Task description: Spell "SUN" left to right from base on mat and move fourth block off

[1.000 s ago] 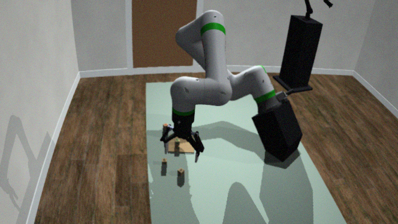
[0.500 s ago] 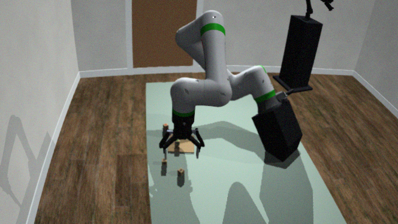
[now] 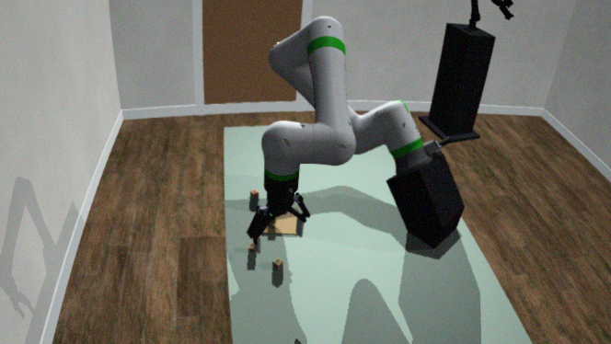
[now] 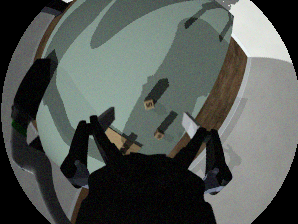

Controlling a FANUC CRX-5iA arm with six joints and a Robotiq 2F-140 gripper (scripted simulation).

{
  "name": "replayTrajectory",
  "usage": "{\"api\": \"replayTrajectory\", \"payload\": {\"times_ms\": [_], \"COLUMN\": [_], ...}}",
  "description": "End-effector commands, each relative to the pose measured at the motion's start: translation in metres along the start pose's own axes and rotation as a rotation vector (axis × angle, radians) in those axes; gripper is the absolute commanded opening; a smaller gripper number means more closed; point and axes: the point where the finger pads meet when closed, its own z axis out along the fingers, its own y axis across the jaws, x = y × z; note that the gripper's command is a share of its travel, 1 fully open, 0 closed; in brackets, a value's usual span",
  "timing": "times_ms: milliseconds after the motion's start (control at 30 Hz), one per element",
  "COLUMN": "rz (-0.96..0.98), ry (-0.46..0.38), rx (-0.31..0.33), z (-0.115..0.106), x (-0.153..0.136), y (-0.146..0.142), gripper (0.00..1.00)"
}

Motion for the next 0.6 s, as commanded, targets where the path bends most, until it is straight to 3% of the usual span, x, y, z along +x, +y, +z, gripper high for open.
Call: {"api": "replayTrajectory", "payload": {"times_ms": [0, 200, 433, 467, 567], "rz": [-0.08, -0.277, -0.328, -0.328, -0.328], "ry": [0.005, 0.005, 0.006, 0.006, 0.006], "rx": [0.006, 0.006, 0.005, 0.005, 0.005], "z": [0.0006, 0.0028, 0.0033, 0.0033, 0.0033], "x": [0.0001, 0.0002, 0.0002, 0.0002, 0.0002], "y": [0.0001, 0.0, 0.0, 0.0, 0.0], "gripper": [1.0, 1.0, 1.0, 0.37, 0.37]}}
